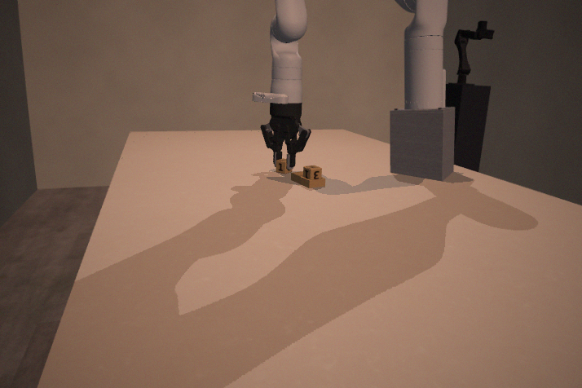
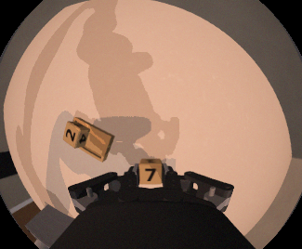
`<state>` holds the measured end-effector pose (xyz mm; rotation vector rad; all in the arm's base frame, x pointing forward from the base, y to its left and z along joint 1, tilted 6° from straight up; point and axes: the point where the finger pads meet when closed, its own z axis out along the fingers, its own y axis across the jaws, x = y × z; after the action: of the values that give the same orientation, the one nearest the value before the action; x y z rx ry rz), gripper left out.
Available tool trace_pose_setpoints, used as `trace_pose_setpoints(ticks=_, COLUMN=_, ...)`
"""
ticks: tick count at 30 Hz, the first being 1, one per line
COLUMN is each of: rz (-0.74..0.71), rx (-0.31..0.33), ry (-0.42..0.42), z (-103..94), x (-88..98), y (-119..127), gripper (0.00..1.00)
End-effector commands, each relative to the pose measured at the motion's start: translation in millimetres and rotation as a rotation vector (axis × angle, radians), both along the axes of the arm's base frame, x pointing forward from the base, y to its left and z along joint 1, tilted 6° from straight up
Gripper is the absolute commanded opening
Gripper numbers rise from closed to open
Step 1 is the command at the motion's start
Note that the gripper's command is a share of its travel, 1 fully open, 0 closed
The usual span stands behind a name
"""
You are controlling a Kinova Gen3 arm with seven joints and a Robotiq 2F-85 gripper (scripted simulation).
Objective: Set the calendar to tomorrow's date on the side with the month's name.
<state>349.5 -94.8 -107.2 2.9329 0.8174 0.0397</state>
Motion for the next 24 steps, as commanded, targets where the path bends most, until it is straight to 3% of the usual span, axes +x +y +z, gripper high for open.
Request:
trace_pose_setpoints(ticks=1, rz=-0.010, rx=0.002, ry=-0.011, z=-0.4, x=4.2, y=1.3, gripper=0.26)
trace_pose_setpoints(ticks=13, rz=-0.010, rx=0.002, ry=-0.011, z=-0.4, x=4.2, y=1.3, gripper=0.26)
trace_pose_setpoints(ticks=17, rz=-0.010, rx=0.002, ry=-0.011, z=-0.4, x=4.2, y=1.3, gripper=0.34)
trace_pose_setpoints(ticks=24, rz=-0.010, rx=0.002, ry=-0.011, z=-0.4, x=4.2, y=1.3, gripper=0.38)
